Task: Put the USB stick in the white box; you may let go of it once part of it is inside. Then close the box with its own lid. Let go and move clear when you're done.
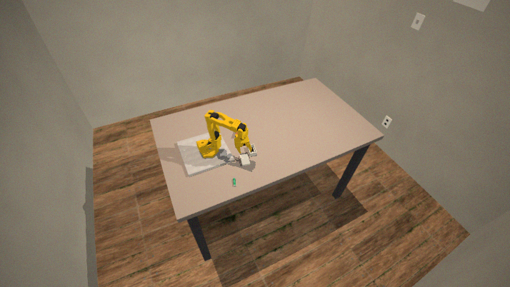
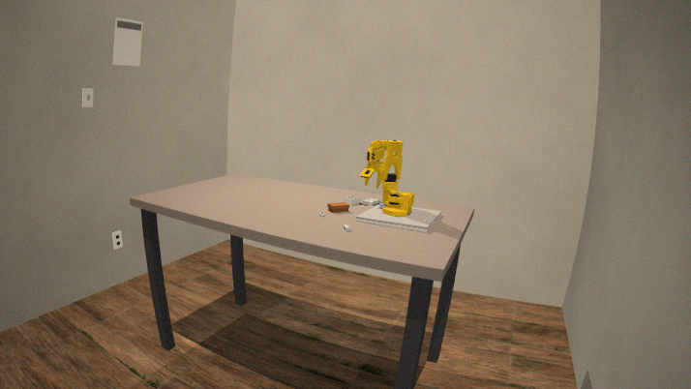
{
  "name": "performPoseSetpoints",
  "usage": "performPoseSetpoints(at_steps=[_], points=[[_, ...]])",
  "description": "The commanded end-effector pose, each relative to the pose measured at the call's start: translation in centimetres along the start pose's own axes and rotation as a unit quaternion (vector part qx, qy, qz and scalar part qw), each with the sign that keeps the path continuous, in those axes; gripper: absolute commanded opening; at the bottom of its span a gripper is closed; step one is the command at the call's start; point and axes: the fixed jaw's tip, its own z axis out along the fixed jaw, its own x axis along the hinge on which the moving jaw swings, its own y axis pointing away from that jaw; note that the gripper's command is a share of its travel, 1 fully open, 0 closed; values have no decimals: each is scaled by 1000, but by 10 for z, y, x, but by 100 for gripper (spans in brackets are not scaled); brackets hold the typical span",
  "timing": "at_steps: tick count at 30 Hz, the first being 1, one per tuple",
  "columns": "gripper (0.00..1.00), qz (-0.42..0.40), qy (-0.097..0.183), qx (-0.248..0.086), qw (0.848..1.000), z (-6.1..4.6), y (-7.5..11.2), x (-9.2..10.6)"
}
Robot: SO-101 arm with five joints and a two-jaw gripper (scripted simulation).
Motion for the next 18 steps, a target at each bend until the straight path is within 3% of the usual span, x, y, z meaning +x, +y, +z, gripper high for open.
performPoseSetpoints(at_steps=[1, 11, 18], points=[[30, -1, -2, -2, 1000, 2, 2, 0], [30, -1, -2, -2, 1000, 4, 2, 0], [30, -1, -2, -2, 1000, 13, 0, 1]])
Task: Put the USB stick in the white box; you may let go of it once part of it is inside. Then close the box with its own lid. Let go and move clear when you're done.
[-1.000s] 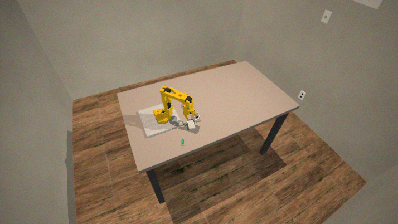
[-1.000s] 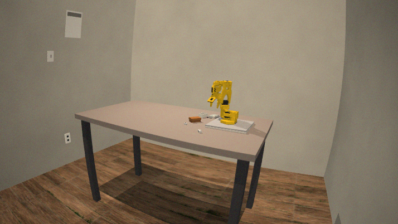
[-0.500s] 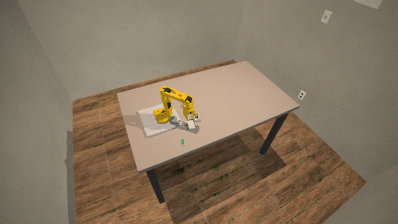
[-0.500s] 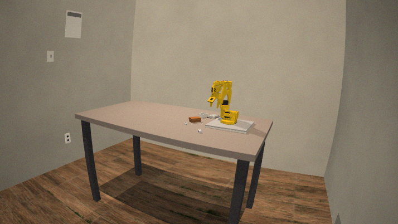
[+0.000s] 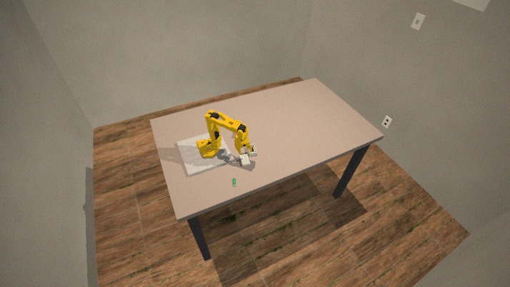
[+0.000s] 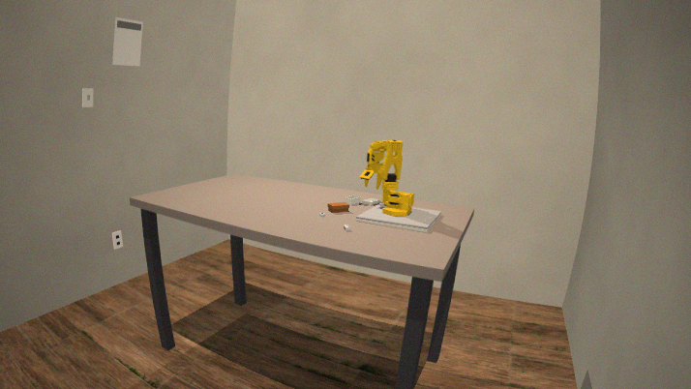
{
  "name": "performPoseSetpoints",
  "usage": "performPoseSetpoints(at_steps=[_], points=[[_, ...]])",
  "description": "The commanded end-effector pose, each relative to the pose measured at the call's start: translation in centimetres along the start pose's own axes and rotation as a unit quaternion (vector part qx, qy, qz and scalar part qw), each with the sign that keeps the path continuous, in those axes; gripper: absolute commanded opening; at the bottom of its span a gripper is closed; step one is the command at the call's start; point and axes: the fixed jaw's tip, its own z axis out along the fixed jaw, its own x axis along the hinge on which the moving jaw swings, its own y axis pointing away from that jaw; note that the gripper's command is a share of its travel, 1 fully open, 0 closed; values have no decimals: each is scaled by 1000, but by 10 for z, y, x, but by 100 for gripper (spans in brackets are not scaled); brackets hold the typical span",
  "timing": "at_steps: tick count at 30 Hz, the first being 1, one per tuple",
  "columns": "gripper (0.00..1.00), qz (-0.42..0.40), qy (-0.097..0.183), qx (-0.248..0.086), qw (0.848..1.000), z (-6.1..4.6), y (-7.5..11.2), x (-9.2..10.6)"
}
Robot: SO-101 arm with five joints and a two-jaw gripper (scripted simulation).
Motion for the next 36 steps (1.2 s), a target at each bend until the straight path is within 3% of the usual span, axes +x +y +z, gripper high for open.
performPoseSetpoints(at_steps=[1, 3, 18, 28, 36], points=[[30, -1, -5, -6, 1000, 9, 1, 0], [30, -1, -5, -6, 1000, 9, 1, 0], [30, -1, -5, -6, 1000, 43, 2, 0], [30, -1, -5, -6, 1000, 53, 3, -1], [30, -1, -5, -6, 1000, 54, 3, -1]])
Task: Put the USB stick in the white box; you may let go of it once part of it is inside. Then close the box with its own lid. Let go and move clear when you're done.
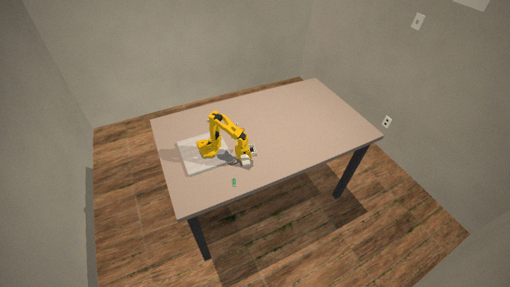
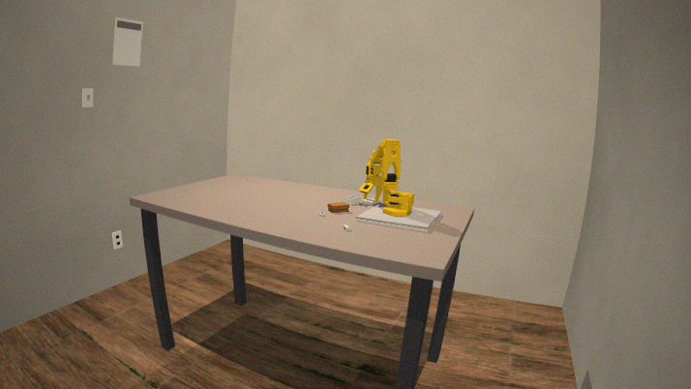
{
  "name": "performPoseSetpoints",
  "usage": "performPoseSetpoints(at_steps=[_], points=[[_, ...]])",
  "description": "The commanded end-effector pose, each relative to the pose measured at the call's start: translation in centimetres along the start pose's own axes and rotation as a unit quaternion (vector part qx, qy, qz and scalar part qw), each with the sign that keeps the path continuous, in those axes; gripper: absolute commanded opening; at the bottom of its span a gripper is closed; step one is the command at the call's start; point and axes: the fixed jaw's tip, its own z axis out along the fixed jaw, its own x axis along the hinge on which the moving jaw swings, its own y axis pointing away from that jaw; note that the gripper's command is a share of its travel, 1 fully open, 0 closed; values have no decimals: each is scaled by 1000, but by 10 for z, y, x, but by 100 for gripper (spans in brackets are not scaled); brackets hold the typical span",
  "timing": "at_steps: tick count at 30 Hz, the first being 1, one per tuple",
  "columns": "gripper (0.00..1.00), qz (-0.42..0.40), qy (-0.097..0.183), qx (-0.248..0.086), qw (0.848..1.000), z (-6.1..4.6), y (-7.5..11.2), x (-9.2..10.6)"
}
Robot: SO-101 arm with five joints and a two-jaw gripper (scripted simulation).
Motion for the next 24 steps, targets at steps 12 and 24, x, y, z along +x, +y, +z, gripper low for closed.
performPoseSetpoints(at_steps=[12, 24], points=[[30, -1, -8, -10, 1000, 4, 4, -2], [30, -1, -8, -10, 1000, 6, 6, -3]])
